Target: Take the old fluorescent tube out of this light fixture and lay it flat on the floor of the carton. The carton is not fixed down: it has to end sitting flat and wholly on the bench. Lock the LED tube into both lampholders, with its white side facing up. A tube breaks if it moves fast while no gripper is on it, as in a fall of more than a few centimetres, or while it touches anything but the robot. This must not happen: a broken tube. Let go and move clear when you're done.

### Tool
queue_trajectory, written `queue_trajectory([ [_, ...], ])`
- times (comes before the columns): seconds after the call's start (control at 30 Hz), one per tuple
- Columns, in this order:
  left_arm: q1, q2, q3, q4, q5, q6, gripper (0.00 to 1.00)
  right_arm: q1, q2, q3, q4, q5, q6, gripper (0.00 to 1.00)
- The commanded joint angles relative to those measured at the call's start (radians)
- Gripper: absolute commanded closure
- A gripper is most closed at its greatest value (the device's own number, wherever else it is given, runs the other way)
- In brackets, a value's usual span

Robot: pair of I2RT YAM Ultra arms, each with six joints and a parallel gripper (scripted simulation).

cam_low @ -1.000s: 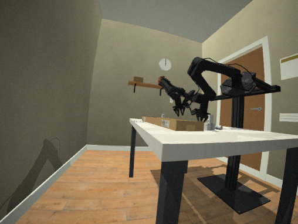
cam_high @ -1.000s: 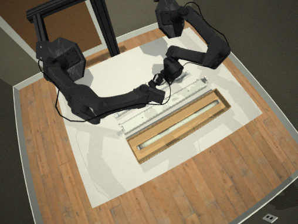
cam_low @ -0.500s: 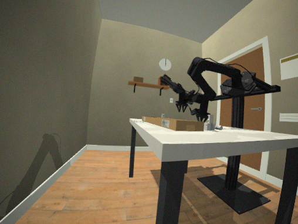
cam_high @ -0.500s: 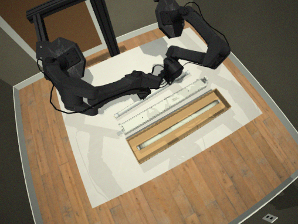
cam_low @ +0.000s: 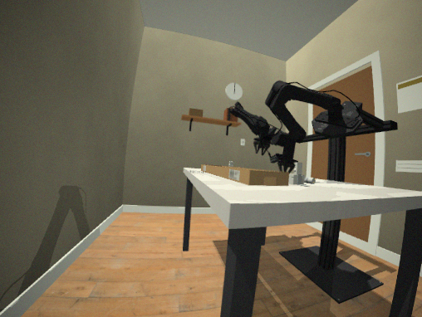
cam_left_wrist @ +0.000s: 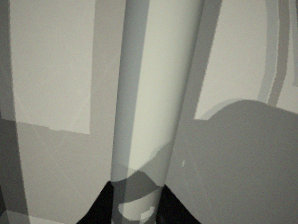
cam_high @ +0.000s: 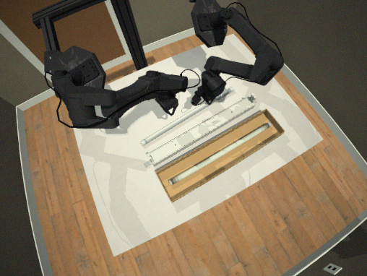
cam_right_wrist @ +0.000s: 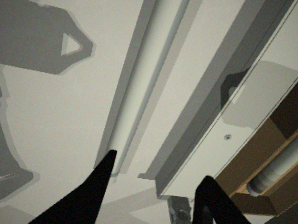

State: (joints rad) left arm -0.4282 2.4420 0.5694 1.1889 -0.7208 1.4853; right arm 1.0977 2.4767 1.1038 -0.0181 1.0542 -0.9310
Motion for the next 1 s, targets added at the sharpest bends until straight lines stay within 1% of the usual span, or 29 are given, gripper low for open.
queue_trajectory([
  [0.0,-0.021,0.020,0.002,-0.003,0.020,0.007,0.89,-0.012,0.051,-0.010,0.214,-0.018,-0.130,0.51],
  [0.03,-0.021,0.020,0.002,-0.003,0.020,0.007,0.89,0.029,0.007,-0.017,0.234,-0.019,-0.139,0.51],
  [0.07,-0.021,0.020,0.002,-0.003,0.020,0.007,0.89,0.009,0.050,-0.029,0.254,-0.026,-0.155,0.51],
  [0.1,-0.021,0.020,0.002,-0.003,0.020,0.007,0.89,0.006,0.059,-0.035,0.288,-0.027,-0.174,0.51],
  [0.13,-0.021,0.020,0.002,-0.003,0.020,0.007,0.89,-0.035,0.080,-0.043,0.333,-0.028,-0.201,0.51],
  [0.2,-0.021,0.020,0.002,-0.003,0.020,0.007,0.89,-0.057,0.104,-0.052,0.439,-0.024,-0.258,0.51],
  [0.23,-0.021,0.020,0.002,-0.003,0.020,0.007,0.89,-0.042,0.088,-0.052,0.462,-0.027,-0.265,0.51],
  [0.43,-0.021,0.020,0.002,-0.003,0.020,0.007,0.89,-0.092,0.151,-0.104,0.650,-0.040,-0.374,0.51],
  [0.5,-0.021,0.020,0.002,-0.003,0.020,0.007,0.89,-0.092,0.151,-0.104,0.650,-0.040,-0.374,0.51],
  [0.53,-0.021,0.020,0.002,-0.003,0.020,0.007,0.89,-0.089,0.163,-0.115,0.715,-0.046,-0.410,0.51],
  [0.67,-0.021,0.020,0.002,-0.003,0.020,0.007,0.89,-0.142,0.206,-0.150,0.891,-0.044,-0.508,0.51],
  [0.73,-0.021,0.020,0.002,-0.003,0.020,0.007,0.89,-0.148,0.222,-0.161,0.943,-0.053,-0.533,0.51],
  [0.83,-0.021,0.020,0.002,-0.003,0.020,0.007,0.89,-0.165,0.244,-0.179,1.063,-0.056,-0.597,0.51],
  [0.9,-0.021,0.020,0.002,-0.003,0.020,0.007,0.89,-0.168,0.262,-0.189,1.104,-0.064,-0.618,0.51],
  [0.97,-0.021,0.020,0.002,-0.003,0.020,0.007,0.89,-0.151,0.272,-0.192,1.111,-0.071,-0.620,0.51],
])
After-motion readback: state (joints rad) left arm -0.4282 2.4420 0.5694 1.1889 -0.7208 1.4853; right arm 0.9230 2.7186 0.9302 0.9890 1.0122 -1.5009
